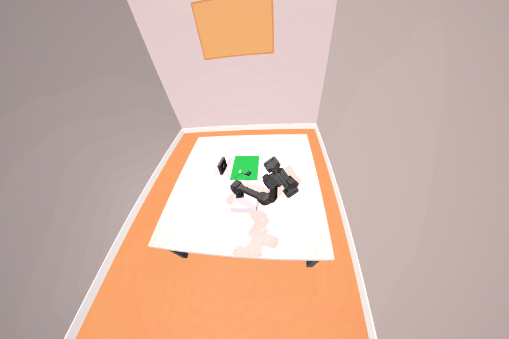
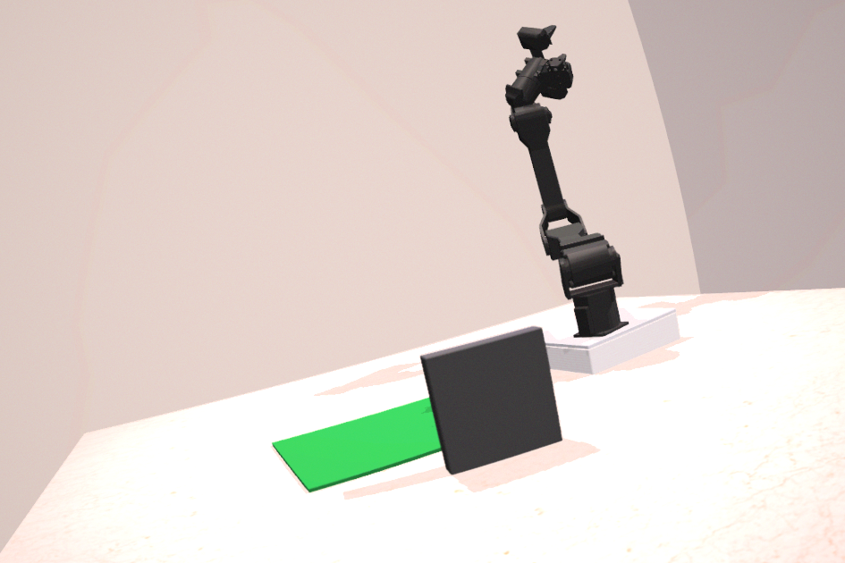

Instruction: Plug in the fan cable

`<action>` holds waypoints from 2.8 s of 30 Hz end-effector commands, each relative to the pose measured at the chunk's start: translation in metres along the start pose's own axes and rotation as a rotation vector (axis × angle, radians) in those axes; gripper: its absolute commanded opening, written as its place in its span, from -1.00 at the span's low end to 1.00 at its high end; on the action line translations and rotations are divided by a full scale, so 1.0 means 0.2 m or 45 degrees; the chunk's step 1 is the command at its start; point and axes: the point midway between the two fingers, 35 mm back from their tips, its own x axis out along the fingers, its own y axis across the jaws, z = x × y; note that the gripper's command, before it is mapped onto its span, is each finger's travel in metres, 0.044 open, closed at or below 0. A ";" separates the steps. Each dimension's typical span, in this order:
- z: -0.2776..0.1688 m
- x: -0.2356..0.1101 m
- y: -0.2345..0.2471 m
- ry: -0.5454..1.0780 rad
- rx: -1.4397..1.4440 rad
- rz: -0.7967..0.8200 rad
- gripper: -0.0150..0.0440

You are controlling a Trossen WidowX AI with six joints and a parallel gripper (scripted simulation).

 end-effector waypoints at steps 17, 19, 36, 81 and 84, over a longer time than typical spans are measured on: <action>0.20 -0.02 0.72 0.008 0.176 0.441 0.22; 0.27 -0.04 0.88 -0.007 0.179 0.552 0.22; 0.75 -0.79 2.01 -0.166 0.115 1.571 0.22; 1.09 -3.43 0.71 -0.953 0.874 4.447 0.22; 1.09 -3.43 0.71 -0.953 0.874 4.447 0.22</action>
